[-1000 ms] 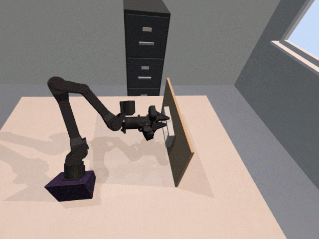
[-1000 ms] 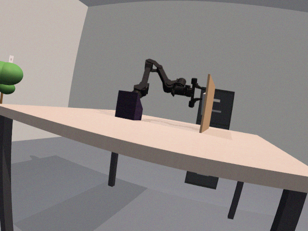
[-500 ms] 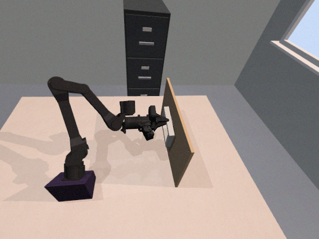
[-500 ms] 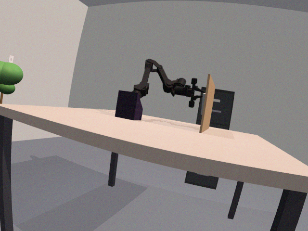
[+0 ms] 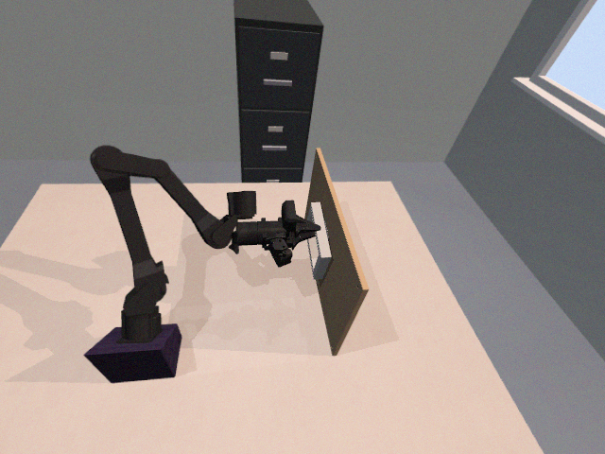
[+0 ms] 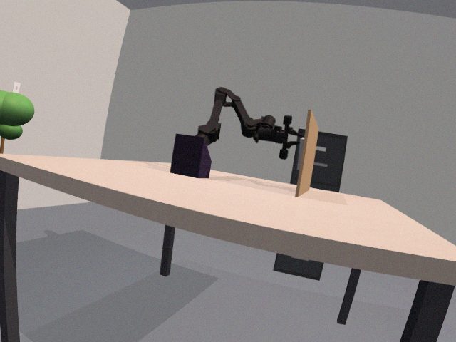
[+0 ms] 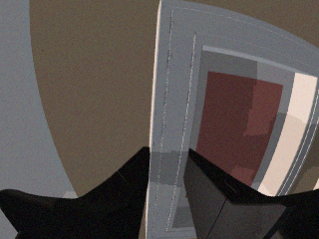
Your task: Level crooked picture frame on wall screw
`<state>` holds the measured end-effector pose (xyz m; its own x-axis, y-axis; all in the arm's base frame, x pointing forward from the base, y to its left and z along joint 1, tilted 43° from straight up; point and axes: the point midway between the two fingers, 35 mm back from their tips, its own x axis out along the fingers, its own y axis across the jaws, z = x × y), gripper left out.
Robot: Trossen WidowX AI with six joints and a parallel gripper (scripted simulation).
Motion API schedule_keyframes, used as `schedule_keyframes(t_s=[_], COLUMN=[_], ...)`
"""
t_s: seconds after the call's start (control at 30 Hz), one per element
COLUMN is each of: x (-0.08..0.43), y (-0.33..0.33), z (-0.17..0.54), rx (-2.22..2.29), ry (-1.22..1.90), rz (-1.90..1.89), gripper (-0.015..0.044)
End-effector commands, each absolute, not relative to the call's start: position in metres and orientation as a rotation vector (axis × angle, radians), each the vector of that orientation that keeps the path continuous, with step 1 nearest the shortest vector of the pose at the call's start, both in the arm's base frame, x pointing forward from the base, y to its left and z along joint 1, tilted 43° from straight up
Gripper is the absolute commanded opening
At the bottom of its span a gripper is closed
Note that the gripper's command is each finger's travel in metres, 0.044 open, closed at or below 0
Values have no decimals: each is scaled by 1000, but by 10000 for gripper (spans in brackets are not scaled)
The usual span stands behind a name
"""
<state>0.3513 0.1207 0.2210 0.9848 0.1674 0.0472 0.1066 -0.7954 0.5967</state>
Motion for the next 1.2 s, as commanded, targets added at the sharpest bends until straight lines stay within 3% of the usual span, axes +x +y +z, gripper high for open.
schedule_keyframes(t_s=[0.0, 1.17], x=[351, 353], y=[120, 112], z=[222, 227], rx=[2503, 2502], ry=[194, 194], rz=[129, 129], gripper=[0, 0])
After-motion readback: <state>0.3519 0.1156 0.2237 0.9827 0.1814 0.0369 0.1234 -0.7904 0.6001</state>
